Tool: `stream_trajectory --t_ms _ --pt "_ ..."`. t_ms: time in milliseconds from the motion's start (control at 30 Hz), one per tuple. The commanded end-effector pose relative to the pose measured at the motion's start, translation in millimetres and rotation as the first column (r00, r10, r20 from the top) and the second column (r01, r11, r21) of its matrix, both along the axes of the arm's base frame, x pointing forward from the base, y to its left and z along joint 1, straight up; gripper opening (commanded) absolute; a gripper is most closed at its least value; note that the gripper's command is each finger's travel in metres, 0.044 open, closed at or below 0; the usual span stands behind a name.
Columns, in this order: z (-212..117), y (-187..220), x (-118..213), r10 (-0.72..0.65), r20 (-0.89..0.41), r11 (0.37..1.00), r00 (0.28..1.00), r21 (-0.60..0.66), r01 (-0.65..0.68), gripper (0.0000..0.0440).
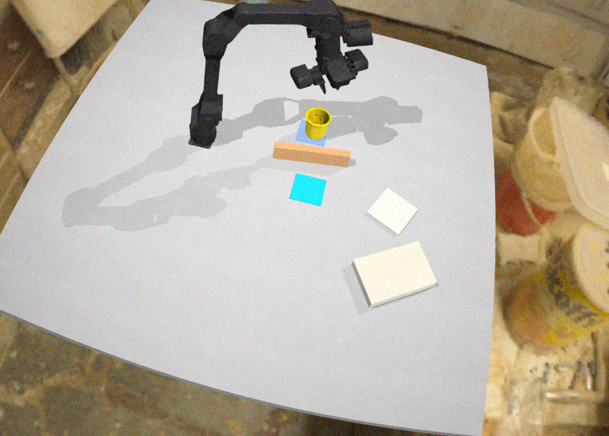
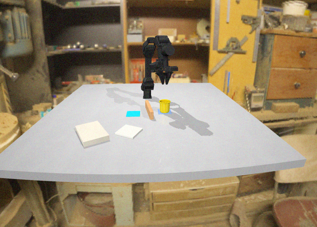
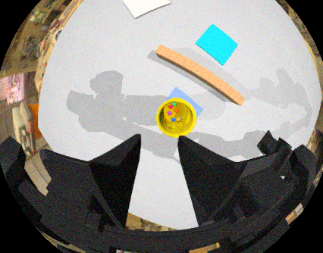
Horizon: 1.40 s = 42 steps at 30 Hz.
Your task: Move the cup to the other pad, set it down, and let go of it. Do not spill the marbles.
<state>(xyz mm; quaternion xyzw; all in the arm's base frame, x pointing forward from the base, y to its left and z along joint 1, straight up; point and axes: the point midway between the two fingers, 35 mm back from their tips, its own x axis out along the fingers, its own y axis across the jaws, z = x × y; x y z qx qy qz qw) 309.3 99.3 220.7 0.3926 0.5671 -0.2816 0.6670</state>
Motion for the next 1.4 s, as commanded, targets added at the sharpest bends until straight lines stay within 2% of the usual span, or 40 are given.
stream_trajectory --t_ms 0,533,1367 --pt "-11 -2 -4 -0.015 -0.058 0.999 0.998 -0.029 0.013 0.0158" --pt "-54 -9 -18 -0.089 -0.226 0.990 0.970 -0.130 0.060 0.0171" --pt "-131 -10 -32 -0.115 -0.323 0.975 0.939 -0.216 0.045 0.0191"
